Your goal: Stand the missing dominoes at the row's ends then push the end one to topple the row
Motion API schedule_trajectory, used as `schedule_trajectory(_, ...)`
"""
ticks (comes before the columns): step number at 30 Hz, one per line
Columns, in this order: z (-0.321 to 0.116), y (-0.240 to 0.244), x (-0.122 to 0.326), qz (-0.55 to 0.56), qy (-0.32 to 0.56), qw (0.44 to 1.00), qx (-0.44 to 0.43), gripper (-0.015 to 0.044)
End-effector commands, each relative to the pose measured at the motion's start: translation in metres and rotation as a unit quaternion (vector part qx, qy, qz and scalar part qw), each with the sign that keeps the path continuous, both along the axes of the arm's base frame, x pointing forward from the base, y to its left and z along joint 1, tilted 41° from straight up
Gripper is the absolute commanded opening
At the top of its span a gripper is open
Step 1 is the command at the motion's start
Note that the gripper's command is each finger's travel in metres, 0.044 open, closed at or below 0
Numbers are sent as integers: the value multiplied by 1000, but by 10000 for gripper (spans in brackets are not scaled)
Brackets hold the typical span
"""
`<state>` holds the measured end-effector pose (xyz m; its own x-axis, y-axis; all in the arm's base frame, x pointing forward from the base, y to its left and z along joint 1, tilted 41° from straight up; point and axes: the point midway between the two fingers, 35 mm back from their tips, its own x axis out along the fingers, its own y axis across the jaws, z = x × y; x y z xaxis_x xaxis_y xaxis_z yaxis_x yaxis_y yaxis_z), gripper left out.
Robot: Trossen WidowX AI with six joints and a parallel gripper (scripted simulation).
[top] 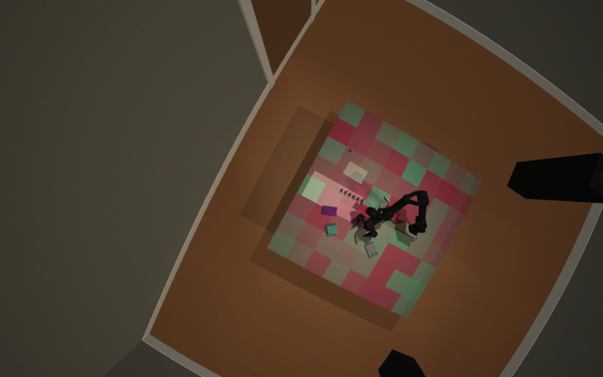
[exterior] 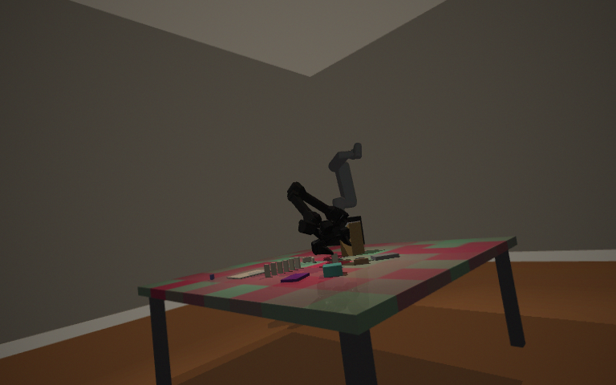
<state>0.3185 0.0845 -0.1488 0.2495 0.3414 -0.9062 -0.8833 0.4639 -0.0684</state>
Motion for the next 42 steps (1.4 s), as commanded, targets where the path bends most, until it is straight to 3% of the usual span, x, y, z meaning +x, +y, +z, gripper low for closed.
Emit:
schedule_trajectory(1, 0, 12, -2, -69, 139, 954, -257, 440)
schedule_trajectory(5, 20, 22, 13, -93, 111, 923, -356, 440)
schedule_trajectory(14, 60, 20, 0, -79, 120, 858, -493, 440)
schedule_trajectory(35, 60, 19, 0, -79, 119, 856, -496, 440)
schedule_trajectory(42, 13, -22, -1, -79, 119, 856, -497, 440)
